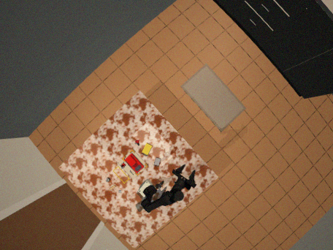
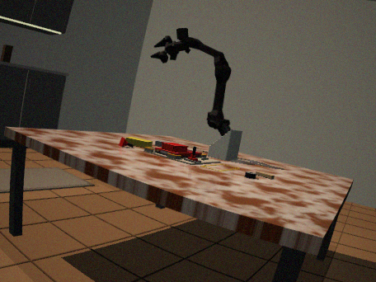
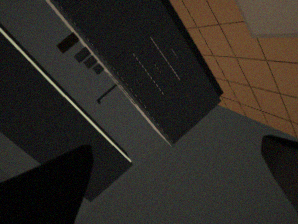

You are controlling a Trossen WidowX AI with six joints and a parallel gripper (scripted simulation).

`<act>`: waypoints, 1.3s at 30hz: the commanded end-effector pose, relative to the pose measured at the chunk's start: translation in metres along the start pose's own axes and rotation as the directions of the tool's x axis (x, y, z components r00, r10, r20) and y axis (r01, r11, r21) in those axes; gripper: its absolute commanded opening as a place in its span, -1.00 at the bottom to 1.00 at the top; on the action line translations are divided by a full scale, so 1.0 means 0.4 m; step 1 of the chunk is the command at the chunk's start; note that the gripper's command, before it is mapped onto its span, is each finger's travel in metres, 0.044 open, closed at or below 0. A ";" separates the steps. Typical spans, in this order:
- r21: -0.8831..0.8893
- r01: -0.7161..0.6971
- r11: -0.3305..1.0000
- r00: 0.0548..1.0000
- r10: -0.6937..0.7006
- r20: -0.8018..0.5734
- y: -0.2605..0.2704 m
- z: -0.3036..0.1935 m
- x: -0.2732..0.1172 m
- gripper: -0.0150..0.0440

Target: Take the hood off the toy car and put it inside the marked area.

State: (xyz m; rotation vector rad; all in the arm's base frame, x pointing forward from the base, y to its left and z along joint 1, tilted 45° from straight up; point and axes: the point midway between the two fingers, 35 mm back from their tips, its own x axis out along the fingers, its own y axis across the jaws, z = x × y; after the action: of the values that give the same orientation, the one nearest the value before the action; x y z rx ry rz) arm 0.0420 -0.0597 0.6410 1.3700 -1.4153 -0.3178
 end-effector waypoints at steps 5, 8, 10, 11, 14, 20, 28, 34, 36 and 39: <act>-0.019 0.062 0.998 0.998 -0.061 0.019 -0.036 0.041 0.041 1.00; -0.052 0.156 0.986 0.987 -0.154 0.040 -0.098 0.089 0.096 1.00; -0.081 0.224 0.971 0.974 -0.221 0.051 -0.148 0.116 0.131 1.00; -0.095 0.259 0.961 0.966 -0.255 0.055 -0.175 0.128 0.149 1.00; -0.144 0.364 0.920 0.932 -0.358 0.063 -0.263 0.153 0.197 1.00; -0.283 0.554 0.783 0.826 -0.559 0.070 -0.465 0.165 0.262 1.00; -0.515 0.699 0.496 0.620 -0.779 0.092 -0.756 0.121 0.261 1.00; -0.724 0.655 0.218 0.441 -0.888 0.131 -0.960 0.060 0.195 1.00; -0.789 0.603 0.122 0.381 -0.912 0.150 -1.022 0.037 0.162 1.00; -0.872 0.490 -0.017 0.298 -0.936 0.186 -1.108 0.003 0.103 1.00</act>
State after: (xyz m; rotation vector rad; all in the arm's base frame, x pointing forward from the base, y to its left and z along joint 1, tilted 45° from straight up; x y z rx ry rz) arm 0.2661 -0.2446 0.3503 1.2157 0.0402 -1.1542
